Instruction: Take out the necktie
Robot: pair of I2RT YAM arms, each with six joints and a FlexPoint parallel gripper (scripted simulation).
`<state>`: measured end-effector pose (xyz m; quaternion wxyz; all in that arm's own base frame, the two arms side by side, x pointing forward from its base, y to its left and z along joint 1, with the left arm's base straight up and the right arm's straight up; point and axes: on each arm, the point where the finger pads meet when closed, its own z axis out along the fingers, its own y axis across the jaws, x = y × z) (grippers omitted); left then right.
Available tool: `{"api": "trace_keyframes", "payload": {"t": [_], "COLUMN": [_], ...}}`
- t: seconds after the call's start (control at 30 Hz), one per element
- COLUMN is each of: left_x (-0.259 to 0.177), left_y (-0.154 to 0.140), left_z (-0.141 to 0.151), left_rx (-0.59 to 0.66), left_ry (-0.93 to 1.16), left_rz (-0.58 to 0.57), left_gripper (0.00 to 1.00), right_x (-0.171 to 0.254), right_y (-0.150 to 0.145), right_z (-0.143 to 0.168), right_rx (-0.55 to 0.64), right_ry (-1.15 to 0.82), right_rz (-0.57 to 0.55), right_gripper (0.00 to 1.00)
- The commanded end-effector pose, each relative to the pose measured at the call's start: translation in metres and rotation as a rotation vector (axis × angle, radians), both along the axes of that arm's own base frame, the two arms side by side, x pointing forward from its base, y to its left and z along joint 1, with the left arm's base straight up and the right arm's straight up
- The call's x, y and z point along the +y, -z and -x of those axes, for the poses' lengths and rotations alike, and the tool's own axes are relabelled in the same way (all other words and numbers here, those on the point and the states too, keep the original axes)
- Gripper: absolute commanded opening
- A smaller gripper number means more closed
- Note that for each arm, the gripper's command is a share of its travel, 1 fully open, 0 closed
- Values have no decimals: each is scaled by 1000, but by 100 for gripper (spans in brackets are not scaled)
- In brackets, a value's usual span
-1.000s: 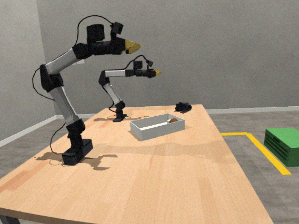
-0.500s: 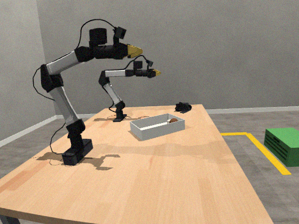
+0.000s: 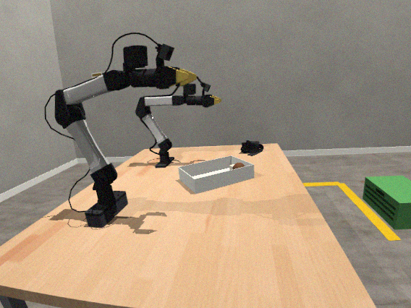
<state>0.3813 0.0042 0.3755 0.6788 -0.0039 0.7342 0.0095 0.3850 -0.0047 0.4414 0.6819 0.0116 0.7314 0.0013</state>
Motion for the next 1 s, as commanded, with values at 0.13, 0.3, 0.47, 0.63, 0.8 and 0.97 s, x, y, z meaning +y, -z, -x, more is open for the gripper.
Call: {"api": "trace_keyframes", "payload": {"t": [0.13, 0.3, 0.47, 0.63, 0.8, 0.97], "left_x": [-5, -5, -5, -5, -5, -5], "left_y": [-16, -16, -16, -16, -16, -16], "left_z": [6, 6, 6, 6, 6, 6], "left_rx": [-53, -53, -53, -53, -53, -53], "left_ry": [15, 15, 15, 15, 15, 15], "left_rz": [-9, -9, -9, -9, -9, -9], "left_gripper": [100, 100, 100, 100, 100, 100], "right_x": [0, 0, 0, 0, 0, 0], "right_y": [-8, 1, 7, 13, 21, 28], "right_z": [8, 8, 8, 9, 9, 9], "right_rx": [-60, -60, -60, -61, -61, -61], "right_ry": [0, 0, 0, 0, 0, 0], "right_rz": [1, 1, 1, 1, 1, 1], "right_gripper": [100, 100, 100, 100, 100, 100]}}
